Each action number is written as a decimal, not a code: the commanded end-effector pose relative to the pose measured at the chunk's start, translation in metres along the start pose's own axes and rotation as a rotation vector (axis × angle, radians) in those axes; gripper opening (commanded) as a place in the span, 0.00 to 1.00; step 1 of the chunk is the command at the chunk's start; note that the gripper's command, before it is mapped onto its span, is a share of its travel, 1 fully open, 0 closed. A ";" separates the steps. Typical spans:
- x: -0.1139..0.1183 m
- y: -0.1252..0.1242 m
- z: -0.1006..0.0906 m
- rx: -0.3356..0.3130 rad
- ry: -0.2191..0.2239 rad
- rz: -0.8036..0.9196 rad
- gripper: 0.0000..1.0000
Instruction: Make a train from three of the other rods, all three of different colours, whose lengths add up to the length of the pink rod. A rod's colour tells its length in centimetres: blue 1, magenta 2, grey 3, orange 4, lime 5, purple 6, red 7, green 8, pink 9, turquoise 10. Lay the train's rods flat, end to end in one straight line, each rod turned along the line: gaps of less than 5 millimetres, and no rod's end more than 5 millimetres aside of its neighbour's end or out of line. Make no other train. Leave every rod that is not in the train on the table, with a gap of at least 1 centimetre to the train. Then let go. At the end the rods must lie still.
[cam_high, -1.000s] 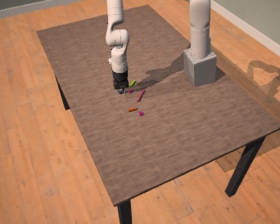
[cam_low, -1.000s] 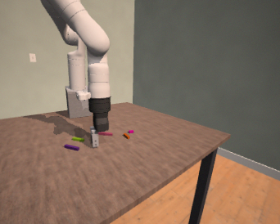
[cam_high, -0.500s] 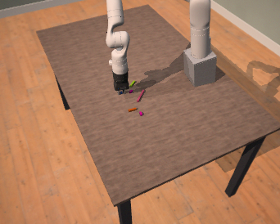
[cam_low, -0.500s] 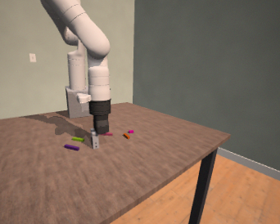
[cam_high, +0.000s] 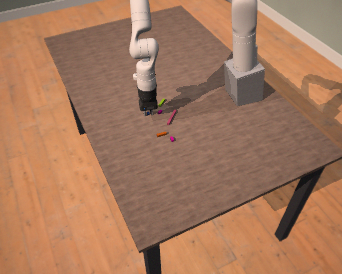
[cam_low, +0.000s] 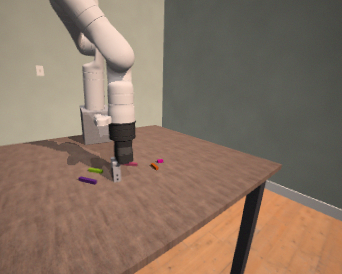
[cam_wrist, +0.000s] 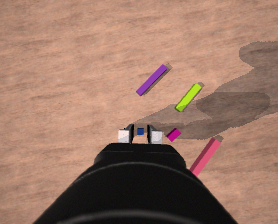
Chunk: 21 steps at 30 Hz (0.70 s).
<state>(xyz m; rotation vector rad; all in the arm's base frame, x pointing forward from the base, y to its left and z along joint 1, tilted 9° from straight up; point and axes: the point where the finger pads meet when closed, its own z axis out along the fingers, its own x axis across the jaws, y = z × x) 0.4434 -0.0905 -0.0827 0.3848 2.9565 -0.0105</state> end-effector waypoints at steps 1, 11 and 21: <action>-0.001 0.000 -0.001 0.000 -0.002 0.000 0.54; -0.001 0.000 -0.001 0.000 -0.002 0.000 0.54; -0.001 0.000 -0.001 0.000 -0.002 0.000 0.24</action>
